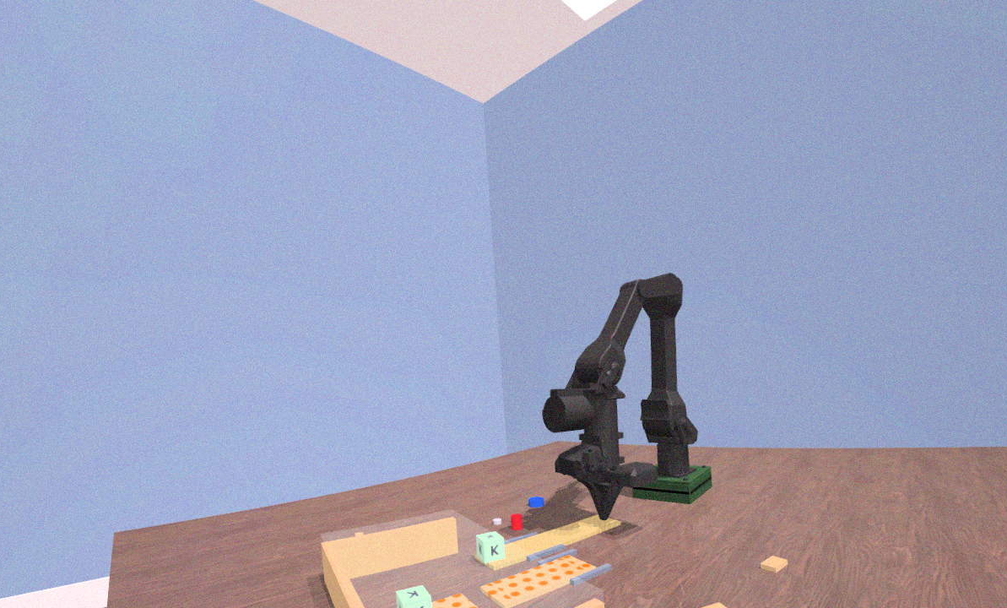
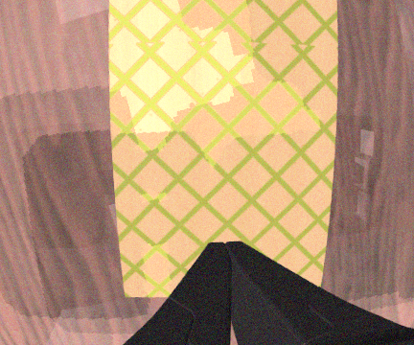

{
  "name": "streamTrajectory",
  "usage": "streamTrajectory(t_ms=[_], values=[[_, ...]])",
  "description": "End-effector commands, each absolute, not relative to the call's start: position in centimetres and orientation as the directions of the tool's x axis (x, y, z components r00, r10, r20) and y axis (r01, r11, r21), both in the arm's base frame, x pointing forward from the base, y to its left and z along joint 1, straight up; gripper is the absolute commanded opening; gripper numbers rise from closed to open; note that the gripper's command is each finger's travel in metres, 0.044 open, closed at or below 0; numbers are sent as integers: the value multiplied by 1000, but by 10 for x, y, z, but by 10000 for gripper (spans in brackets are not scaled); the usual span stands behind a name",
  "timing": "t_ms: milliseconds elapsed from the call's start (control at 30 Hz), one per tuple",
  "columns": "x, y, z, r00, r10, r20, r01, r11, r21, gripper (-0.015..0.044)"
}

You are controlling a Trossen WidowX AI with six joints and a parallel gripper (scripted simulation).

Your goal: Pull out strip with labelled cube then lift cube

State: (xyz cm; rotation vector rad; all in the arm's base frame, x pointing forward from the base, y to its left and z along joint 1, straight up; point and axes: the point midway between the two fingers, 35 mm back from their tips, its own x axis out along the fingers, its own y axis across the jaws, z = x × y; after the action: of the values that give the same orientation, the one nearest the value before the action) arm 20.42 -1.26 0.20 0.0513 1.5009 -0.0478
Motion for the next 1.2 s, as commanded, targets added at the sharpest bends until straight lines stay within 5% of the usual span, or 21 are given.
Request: streamTrajectory(t_ms=[0, 967, 1167], values=[[187, -11, -5, 24, 2, -1000, 65, 998, 4, 0], [161, -9, -6, 21, 3, -1000, 65, 998, 4, 0], [178, -10, 41, 25, 2, -1000, 65, 998, 4, 0]])
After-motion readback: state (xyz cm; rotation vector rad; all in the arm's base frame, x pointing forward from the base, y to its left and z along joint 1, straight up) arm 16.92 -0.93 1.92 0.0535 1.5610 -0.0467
